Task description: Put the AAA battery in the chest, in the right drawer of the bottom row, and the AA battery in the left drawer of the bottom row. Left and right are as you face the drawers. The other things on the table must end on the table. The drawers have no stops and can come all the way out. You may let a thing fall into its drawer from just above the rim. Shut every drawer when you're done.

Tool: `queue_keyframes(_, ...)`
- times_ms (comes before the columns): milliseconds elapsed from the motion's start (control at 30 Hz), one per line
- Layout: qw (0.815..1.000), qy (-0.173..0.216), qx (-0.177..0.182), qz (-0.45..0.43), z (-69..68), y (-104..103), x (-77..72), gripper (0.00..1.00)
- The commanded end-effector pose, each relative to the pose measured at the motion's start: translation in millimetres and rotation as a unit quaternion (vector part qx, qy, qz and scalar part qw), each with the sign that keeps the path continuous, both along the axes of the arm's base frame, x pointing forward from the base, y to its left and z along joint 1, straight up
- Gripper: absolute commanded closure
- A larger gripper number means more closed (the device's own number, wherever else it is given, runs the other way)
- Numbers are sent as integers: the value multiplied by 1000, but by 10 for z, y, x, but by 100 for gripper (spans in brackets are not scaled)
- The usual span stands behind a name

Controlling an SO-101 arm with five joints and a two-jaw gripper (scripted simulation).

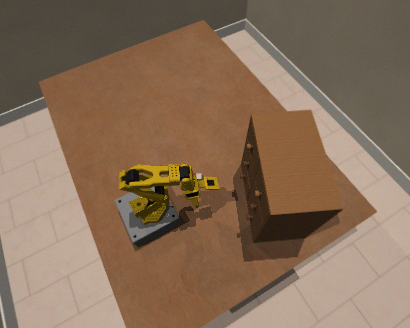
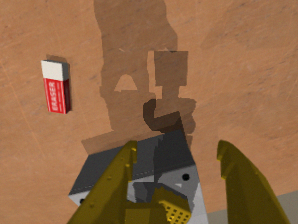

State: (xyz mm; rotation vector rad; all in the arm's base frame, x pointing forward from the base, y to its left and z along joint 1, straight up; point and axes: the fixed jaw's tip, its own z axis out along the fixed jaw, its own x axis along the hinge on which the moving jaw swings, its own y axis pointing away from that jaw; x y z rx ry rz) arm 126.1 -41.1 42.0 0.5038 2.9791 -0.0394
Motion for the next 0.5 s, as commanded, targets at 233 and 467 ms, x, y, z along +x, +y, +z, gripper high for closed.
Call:
queue_keyframes(233,998,54,24,-33,-25,-93,-64,64)
queue_keyframes(467,998,54,24,-33,-25,-93,-64,60)
